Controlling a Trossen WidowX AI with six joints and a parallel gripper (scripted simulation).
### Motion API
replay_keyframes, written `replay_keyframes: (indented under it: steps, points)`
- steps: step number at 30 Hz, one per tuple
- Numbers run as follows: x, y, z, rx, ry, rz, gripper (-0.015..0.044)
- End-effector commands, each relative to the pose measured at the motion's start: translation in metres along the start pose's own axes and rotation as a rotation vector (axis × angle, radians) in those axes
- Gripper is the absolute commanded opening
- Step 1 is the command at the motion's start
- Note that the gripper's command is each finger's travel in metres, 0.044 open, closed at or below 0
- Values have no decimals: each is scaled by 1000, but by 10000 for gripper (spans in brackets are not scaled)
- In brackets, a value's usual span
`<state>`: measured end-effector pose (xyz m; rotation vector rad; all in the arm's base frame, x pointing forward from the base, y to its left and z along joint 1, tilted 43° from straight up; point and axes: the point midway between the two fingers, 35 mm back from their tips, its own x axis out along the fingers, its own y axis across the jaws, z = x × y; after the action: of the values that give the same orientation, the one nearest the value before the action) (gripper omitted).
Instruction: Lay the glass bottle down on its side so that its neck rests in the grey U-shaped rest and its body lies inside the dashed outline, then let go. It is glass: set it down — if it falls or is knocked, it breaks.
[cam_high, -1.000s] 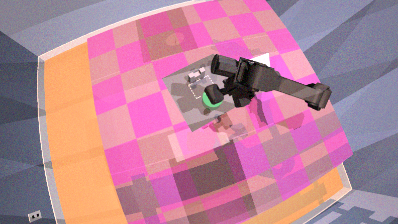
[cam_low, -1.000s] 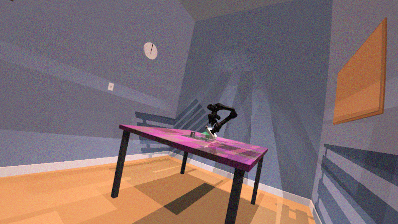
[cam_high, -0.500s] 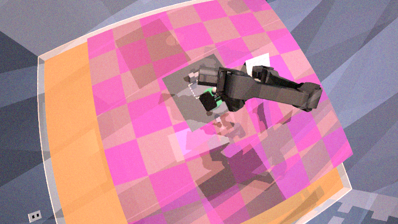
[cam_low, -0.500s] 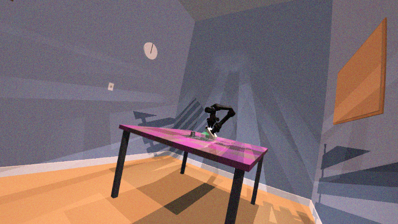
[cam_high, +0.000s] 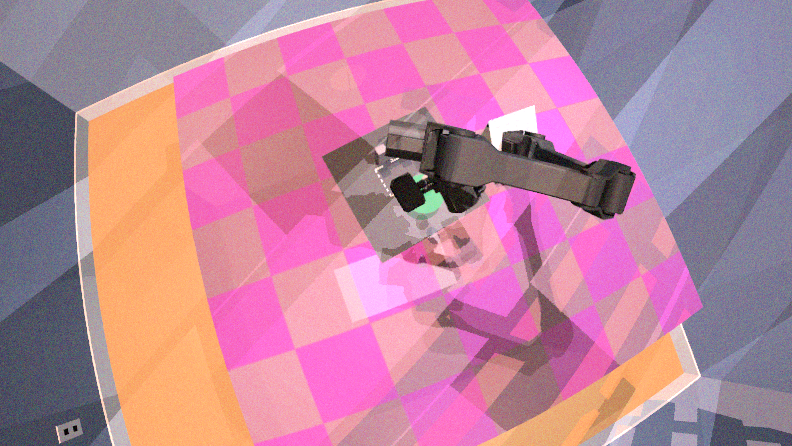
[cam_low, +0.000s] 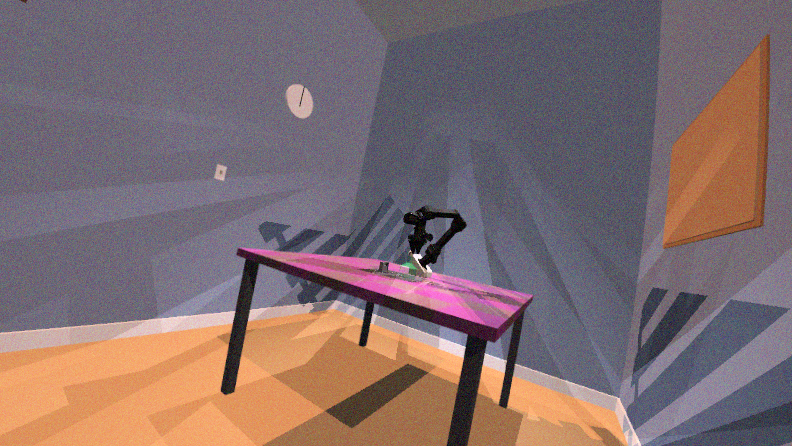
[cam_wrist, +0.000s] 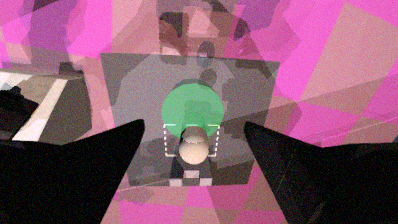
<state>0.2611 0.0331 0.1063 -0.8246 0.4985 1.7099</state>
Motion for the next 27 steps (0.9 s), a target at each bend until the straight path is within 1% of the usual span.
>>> replay_keyframes:
  steps: [1,12,24,27]
  points:
    - [0,0,-9,-2,2,2,440]
    - [1,0,-25,-3,2,2,440]
    - [1,0,-25,-3,2,2,125]
    - [1,0,-25,-3,2,2,118]
